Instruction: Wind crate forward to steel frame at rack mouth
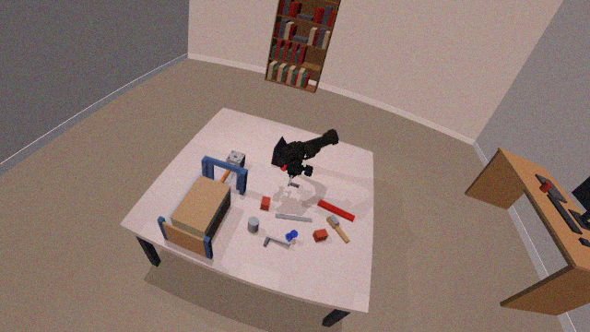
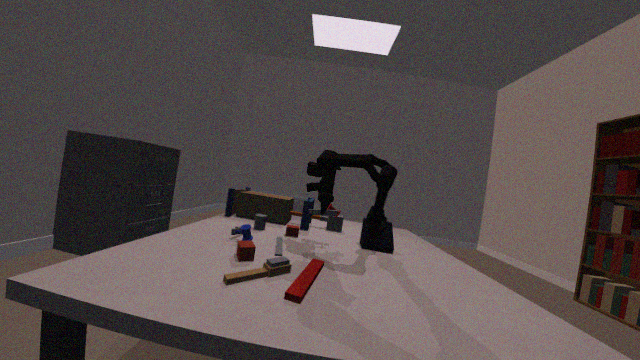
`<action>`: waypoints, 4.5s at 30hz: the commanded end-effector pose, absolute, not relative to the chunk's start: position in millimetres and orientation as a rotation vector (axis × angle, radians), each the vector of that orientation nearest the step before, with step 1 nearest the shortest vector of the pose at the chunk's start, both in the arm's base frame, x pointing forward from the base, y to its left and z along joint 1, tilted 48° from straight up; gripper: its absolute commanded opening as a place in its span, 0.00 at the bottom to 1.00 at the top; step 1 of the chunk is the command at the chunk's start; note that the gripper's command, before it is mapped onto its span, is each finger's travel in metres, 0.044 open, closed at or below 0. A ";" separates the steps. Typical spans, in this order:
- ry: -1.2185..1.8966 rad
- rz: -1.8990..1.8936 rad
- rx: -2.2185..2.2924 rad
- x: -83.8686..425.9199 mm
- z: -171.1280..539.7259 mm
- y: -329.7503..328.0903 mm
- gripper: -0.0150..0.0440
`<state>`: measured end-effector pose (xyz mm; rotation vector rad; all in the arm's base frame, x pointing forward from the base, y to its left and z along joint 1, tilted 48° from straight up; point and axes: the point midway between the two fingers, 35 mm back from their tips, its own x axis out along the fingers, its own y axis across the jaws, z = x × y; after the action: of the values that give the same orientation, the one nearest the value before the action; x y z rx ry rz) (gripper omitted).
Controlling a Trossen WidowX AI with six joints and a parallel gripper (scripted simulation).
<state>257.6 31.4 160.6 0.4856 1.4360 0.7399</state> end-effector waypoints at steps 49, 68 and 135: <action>1.658 0.383 0.798 230.2 -25.9 -133.2 0.25; 1.750 0.155 0.517 230.5 -25.8 -132.8 0.25; 1.801 -0.609 -0.472 230.6 -26.1 -130.6 0.25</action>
<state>231.2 -129.4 -26.6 -0.4169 1.8109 -0.5625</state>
